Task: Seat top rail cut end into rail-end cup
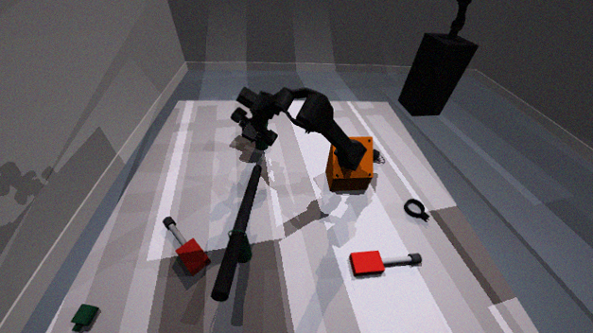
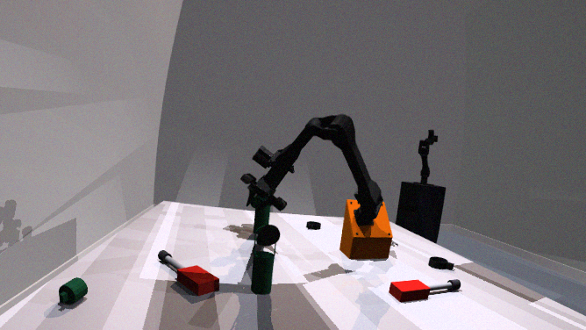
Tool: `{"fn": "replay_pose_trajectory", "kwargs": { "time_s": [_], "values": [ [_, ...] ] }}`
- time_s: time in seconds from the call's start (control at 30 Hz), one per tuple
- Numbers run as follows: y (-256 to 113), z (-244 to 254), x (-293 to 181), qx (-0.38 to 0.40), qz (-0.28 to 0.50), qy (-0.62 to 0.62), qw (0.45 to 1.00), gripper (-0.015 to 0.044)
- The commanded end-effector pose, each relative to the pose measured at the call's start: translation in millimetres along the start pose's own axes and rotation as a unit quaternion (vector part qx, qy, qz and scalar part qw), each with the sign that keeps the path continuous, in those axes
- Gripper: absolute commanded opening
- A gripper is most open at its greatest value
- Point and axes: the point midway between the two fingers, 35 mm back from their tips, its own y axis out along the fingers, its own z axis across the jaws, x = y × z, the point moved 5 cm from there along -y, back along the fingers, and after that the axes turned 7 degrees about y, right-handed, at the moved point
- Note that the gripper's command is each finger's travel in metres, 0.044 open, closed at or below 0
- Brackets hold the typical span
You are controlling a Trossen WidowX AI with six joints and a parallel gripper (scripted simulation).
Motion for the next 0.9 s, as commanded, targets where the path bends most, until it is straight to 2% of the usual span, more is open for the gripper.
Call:
{"fn": "replay_pose_trajectory", "kwargs": {
  "time_s": [0.0,0.87],
  "values": [
    [-2,3,-2,0.0,-0.008,-0.015,1.0,0.0],
    [-9,15,-10,0.006,-0.048,-0.087,0.995,0.0]
  ]
}}
